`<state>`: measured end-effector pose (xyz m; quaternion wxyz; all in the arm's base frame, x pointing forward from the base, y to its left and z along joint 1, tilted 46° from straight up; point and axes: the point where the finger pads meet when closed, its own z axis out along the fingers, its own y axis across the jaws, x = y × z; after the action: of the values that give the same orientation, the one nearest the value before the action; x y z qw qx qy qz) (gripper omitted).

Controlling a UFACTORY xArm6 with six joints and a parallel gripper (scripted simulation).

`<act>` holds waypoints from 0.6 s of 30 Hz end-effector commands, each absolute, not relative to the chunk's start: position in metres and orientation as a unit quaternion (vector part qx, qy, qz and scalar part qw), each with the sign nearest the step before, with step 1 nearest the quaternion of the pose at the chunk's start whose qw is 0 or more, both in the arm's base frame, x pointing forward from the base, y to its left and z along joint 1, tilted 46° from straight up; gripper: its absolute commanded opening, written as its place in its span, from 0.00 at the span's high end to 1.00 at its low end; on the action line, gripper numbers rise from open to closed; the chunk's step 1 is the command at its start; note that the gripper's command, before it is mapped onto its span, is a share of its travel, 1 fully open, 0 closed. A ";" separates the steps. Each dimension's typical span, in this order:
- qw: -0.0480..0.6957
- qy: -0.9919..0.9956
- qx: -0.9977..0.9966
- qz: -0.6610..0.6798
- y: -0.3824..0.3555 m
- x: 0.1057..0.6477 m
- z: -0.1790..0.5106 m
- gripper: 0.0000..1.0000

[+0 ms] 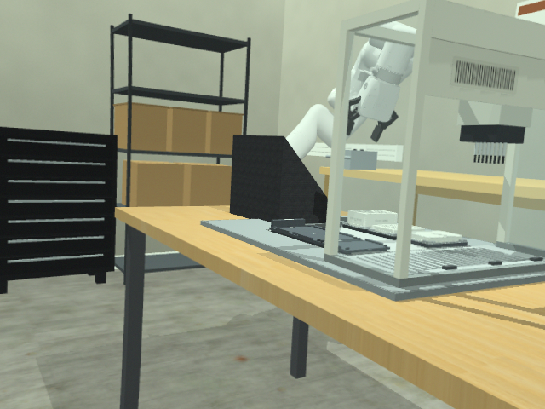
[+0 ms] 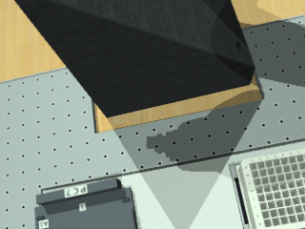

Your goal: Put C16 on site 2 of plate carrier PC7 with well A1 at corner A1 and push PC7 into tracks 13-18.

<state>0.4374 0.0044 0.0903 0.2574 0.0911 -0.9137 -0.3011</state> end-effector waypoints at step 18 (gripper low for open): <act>0.249 -0.913 0.105 -0.305 0.007 0.442 0.091 0.00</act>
<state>0.4374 0.0044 0.0903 0.2573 0.0912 -0.9137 -0.3012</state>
